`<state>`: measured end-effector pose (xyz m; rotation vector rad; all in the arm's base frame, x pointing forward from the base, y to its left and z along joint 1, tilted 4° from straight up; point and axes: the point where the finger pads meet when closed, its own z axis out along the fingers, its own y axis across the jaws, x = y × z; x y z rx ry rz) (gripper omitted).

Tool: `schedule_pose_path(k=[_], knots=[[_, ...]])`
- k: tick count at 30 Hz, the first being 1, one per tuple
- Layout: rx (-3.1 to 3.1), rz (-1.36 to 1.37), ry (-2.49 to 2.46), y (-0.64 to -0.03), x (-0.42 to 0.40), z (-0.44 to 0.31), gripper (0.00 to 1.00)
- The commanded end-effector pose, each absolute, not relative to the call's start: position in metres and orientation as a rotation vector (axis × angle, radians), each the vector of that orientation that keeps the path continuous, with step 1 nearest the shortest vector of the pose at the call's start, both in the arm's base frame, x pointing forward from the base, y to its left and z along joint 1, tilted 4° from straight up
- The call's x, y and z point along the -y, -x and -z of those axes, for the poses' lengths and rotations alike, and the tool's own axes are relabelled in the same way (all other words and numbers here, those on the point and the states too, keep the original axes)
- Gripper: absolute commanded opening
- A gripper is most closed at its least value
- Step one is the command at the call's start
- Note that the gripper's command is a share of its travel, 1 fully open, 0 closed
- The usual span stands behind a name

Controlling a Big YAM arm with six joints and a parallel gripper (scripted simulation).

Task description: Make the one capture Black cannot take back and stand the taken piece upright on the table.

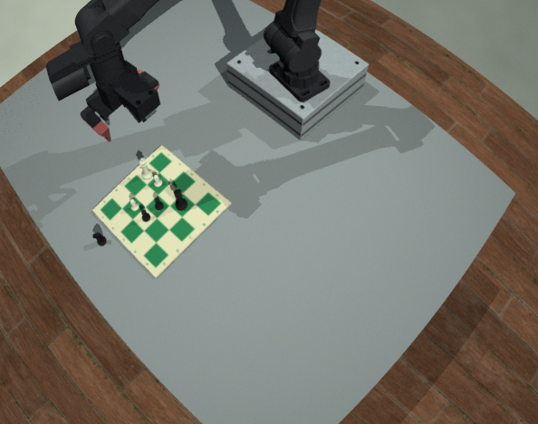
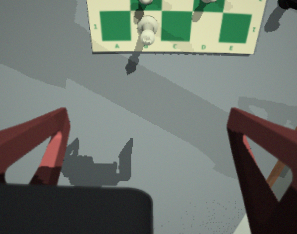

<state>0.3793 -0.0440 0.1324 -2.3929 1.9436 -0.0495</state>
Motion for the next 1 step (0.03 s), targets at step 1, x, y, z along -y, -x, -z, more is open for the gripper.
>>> schedule_pose_path(k=[1], knots=[[-1.927, 0.069, 2.388, -0.3843, 0.0471, -0.1445, 1.0]])
